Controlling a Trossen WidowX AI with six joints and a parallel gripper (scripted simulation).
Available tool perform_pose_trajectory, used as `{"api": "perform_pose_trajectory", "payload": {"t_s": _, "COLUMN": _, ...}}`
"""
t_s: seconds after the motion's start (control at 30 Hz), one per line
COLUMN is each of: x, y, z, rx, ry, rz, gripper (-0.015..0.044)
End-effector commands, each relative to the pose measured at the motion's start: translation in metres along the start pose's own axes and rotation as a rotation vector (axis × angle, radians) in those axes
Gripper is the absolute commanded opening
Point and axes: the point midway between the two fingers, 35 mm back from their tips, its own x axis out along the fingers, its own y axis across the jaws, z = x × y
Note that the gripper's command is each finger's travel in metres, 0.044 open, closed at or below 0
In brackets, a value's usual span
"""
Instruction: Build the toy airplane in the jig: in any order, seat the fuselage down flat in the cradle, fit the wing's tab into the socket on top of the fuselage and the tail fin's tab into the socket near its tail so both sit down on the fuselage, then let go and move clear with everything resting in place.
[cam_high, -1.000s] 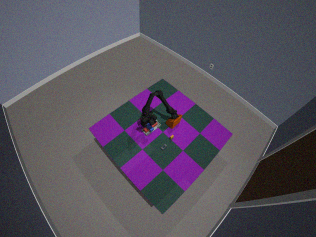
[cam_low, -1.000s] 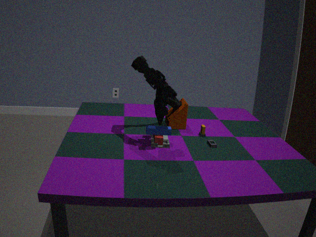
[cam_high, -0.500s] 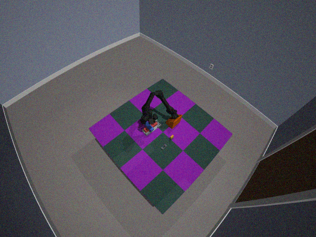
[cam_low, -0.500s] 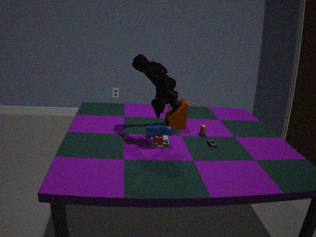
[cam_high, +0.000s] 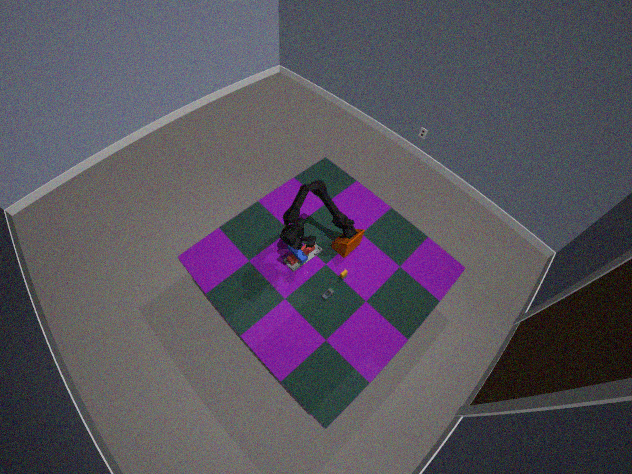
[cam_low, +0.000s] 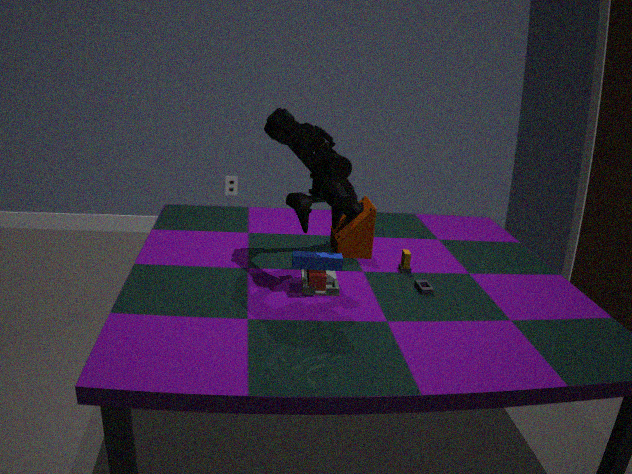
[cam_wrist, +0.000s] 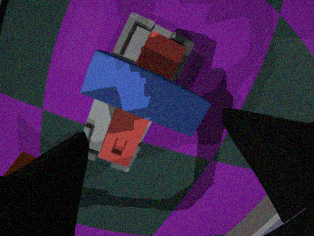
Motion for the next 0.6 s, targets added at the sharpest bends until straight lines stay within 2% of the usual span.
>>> {"api": "perform_pose_trajectory", "payload": {"t_s": 0.0, "x": 0.002, "y": 0.001, "z": 0.001, "rx": 0.573, "ry": -0.003, "rz": 0.004, "gripper": 0.0440}}
{"api": "perform_pose_trajectory", "payload": {"t_s": 0.57, "x": 0.001, "y": 0.012, "z": 0.007, "rx": 0.547, "ry": -0.005, "rz": 0.015, "gripper": 0.0440}}
